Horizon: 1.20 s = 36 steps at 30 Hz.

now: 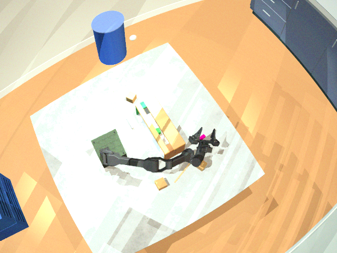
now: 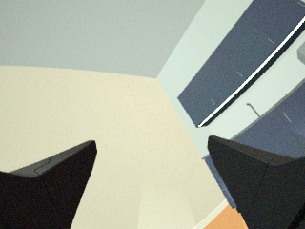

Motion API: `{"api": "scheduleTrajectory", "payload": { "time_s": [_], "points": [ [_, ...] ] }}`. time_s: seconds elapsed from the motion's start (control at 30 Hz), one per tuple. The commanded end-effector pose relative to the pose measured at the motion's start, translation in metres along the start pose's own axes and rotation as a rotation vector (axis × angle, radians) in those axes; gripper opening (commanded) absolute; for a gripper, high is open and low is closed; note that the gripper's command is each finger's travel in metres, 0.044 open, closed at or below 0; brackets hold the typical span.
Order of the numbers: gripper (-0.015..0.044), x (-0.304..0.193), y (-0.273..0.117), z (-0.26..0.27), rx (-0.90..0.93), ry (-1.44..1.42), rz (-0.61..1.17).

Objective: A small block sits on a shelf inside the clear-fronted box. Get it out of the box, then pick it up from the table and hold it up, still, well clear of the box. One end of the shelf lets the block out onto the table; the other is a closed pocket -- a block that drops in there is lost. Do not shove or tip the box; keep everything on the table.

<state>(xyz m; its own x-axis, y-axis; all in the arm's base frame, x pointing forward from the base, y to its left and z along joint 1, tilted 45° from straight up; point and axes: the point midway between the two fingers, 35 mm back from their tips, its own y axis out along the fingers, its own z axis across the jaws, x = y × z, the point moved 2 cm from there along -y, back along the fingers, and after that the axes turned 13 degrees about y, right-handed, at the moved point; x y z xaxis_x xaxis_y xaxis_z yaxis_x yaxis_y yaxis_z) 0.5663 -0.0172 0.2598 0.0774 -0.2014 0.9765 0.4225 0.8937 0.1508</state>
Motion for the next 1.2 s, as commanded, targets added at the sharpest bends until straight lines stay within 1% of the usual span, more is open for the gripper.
{"api": "scheduleTrajectory", "payload": {
  "time_s": [0.0,0.07,0.17,0.3,0.47,0.6,0.87,1.17],
  "points": [
    [0.04,0.0,0.001,0.0,-0.005,0.016,-0.004],
    [0.04,0.003,0.011,-0.003,-0.044,0.14,-0.032],
    [0.04,0.002,0.032,-0.01,-0.145,0.418,-0.083],
    [0.04,-0.012,0.054,-0.016,-0.311,0.77,-0.126],
    [0.04,-0.051,0.066,-0.01,-0.583,1.179,-0.155],
    [0.04,-0.089,0.063,0.007,-0.841,1.434,-0.158],
    [0.04,-0.124,0.055,0.035,-1.12,1.601,-0.14],
    [0.04,-0.162,0.029,0.086,-1.525,1.694,-0.1]
  ]
}}
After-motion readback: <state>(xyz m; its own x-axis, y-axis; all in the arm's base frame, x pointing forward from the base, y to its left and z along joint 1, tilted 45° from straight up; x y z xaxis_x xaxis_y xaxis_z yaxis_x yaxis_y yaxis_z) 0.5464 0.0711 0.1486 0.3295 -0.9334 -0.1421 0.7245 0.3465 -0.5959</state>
